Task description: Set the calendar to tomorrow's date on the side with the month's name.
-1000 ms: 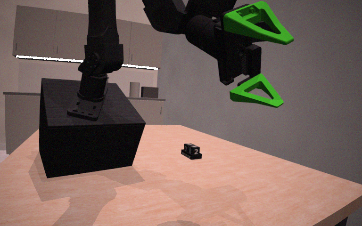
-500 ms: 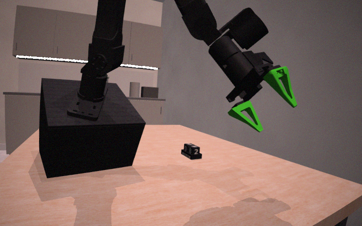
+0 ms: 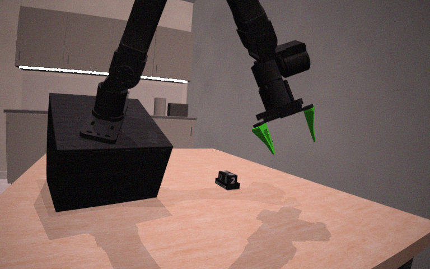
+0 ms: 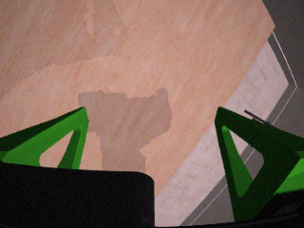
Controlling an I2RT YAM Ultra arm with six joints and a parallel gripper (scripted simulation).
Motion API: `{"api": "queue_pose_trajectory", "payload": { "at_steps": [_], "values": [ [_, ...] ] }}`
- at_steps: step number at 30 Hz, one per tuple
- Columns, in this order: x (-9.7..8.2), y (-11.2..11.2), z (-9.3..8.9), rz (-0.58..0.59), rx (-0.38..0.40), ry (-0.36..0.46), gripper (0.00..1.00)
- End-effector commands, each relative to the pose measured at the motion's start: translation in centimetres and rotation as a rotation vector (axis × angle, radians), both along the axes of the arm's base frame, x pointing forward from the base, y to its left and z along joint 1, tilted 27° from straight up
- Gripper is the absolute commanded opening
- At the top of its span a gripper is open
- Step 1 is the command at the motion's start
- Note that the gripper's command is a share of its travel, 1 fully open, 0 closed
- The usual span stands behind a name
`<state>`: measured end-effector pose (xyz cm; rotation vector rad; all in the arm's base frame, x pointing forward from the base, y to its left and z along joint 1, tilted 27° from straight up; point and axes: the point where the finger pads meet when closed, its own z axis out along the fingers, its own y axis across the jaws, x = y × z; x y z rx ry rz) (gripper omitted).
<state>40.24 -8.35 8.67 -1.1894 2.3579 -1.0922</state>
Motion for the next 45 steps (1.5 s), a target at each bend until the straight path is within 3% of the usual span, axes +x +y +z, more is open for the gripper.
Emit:
{"api": "queue_pose_trajectory", "payload": {
  "at_steps": [1,4,7,9,14,17,22,45],
  "values": [
    [-0.8,2.2,-1.1,0.079,-0.007,0.116,1.00],
    [-1.2,5.5,-2.8,0.188,-0.026,0.244,1.00],
    [-1.3,6.1,-3.1,0.206,-0.030,0.265,1.00],
    [-2.1,9.0,-4.5,0.308,-0.055,0.384,1.00],
    [-3.3,12.0,-5.8,0.413,-0.089,0.507,1.00],
    [-4.9,14.7,-6.9,0.517,-0.131,0.630,1.00],
    [-6.3,16.7,-7.7,0.598,-0.171,0.730,1.00],
    [-6.8,17.3,-7.9,0.623,-0.184,0.761,1.00]
  ]
}}
